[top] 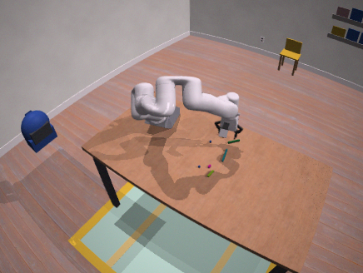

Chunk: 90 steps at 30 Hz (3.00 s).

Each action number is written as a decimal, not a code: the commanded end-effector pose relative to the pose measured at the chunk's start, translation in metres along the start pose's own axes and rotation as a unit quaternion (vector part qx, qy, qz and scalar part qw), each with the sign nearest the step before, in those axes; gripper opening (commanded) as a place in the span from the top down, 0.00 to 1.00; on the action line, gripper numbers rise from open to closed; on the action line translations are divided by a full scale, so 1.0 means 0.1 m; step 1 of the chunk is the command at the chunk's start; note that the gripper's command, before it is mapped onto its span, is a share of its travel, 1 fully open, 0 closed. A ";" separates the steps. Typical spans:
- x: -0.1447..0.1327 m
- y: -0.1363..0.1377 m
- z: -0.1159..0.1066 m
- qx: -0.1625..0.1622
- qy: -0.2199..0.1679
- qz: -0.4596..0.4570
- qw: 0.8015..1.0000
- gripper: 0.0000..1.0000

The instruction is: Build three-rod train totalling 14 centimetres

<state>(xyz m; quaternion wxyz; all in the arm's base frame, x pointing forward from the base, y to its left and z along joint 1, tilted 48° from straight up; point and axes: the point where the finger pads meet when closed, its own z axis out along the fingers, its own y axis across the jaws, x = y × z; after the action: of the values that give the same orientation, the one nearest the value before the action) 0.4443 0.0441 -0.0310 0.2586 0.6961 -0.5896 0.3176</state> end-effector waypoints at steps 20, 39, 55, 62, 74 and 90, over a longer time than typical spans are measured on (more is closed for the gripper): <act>-0.13 -0.04 -0.01 -0.002 -0.003 -0.365 0.931 0.00; -0.21 -0.06 -0.01 -0.001 -0.004 -0.593 0.805 0.00; -0.22 -0.06 -0.01 -0.001 -0.004 -0.612 0.791 0.00; -0.22 -0.06 -0.01 -0.001 -0.004 -0.612 0.791 0.00; -0.22 -0.06 -0.01 -0.001 -0.004 -0.612 0.791 0.00; -0.22 -0.06 -0.01 -0.001 -0.004 -0.612 0.791 0.00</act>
<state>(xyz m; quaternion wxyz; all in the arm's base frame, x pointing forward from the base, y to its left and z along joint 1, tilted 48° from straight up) 0.4464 0.0590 -0.0479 0.3987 0.9119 -0.0413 0.0880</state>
